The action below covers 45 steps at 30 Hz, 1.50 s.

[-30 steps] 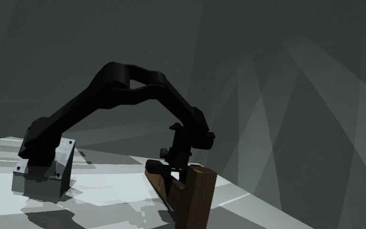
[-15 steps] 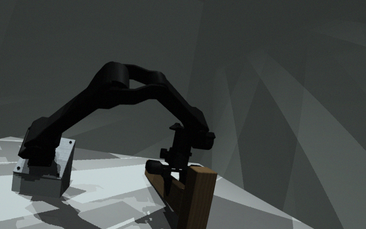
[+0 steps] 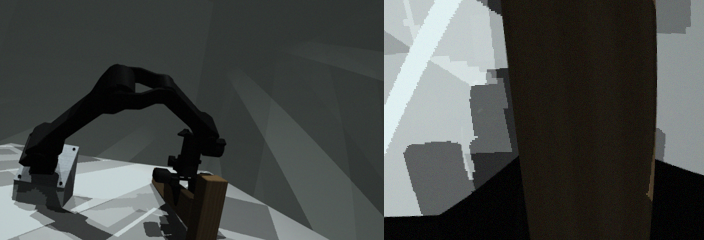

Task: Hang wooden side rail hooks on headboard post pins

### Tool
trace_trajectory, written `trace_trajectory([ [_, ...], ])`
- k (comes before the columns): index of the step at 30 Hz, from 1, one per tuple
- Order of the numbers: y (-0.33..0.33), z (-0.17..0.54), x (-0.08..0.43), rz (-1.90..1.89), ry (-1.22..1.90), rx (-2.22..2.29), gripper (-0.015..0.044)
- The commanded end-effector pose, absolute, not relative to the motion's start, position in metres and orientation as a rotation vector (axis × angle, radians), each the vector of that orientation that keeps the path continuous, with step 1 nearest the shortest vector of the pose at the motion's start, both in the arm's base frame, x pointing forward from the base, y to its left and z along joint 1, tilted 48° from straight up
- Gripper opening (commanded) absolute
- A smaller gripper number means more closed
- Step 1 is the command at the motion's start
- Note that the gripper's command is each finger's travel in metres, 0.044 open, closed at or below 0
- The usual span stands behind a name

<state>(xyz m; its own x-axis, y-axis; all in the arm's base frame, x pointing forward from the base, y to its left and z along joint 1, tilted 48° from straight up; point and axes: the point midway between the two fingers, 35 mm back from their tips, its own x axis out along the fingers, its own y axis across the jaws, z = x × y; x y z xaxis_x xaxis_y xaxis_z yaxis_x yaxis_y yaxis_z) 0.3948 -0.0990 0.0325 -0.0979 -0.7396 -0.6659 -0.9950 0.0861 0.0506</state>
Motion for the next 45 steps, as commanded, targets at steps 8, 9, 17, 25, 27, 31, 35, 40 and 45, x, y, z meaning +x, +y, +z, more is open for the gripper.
trace_trajectory([
  [8, -0.0958, 0.0385, 0.3978, 0.698, 1.878, -1.715, 0.0],
  [9, -0.0958, 0.0386, 0.3979, 0.698, 1.878, -1.715, 0.0],
  [17, -0.0958, 0.0394, 0.3985, 0.698, 1.878, -1.715, 0.0],
  [25, -0.0963, 0.0403, 0.3993, 0.698, 1.878, -1.715, 0.0],
  [27, -0.0965, 0.0404, 0.3996, 0.698, 1.878, -1.715, 0.0],
  [31, -0.0968, 0.0408, 0.3996, 0.698, 1.878, -1.715, 0.0],
  [35, -0.0969, 0.0413, 0.3991, 0.698, 1.878, -1.715, 0.0],
  [40, -0.097, 0.0419, 0.3986, 0.698, 1.878, -1.715, 0.0],
  [45, -0.0973, 0.0422, 0.3981, 0.698, 1.878, -1.715, 0.0],
])
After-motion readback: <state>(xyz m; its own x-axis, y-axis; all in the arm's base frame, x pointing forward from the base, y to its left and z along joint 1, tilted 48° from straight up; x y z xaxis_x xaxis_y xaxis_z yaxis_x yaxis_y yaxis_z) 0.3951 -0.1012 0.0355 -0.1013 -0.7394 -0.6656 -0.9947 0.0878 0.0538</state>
